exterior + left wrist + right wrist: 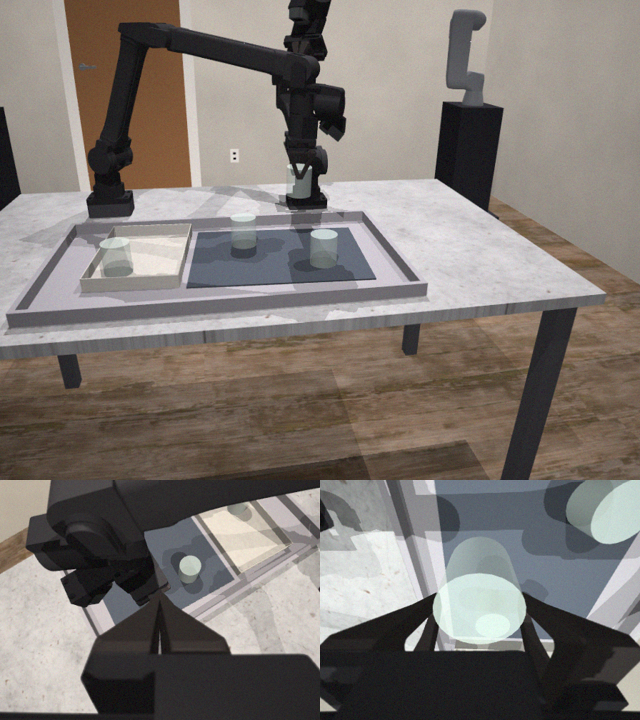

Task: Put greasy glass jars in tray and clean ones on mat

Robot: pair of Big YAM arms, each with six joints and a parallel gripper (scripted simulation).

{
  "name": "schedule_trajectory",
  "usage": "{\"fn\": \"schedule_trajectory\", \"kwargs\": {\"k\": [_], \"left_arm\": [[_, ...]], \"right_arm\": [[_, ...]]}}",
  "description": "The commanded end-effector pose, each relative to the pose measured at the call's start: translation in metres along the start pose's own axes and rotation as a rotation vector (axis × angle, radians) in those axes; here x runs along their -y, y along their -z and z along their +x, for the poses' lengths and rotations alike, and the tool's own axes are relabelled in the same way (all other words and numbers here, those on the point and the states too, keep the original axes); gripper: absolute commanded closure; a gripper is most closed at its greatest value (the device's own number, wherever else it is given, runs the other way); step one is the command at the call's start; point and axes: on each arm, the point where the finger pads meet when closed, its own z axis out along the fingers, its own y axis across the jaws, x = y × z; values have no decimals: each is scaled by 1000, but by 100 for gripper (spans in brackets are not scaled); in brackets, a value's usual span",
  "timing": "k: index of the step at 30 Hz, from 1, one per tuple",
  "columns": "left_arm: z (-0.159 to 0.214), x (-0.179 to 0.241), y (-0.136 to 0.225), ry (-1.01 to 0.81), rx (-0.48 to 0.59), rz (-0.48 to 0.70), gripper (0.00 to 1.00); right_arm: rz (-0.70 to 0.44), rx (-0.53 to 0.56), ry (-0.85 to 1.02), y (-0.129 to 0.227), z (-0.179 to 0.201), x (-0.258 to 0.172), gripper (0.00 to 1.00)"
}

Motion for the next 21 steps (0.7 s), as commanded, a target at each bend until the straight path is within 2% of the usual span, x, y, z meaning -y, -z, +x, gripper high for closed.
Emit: {"fn": "schedule_trajectory", "kwargs": {"k": [1, 3, 13, 15, 21], "left_arm": [[-12, 0, 11, -22, 50, -23, 100], [-12, 0, 11, -22, 50, -23, 100], [-17, 0, 13, -22, 57, -21, 100], [-17, 0, 13, -22, 57, -21, 100], [-48, 5, -6, -57, 72, 65, 100]], "right_arm": [[50, 89, 14, 49, 4, 15, 41], [38, 67, 18, 36, 27, 12, 41], [29, 44, 33, 22, 134, 13, 41], [29, 44, 33, 22, 134, 13, 41], [23, 31, 44, 14, 205, 13, 41]]}}
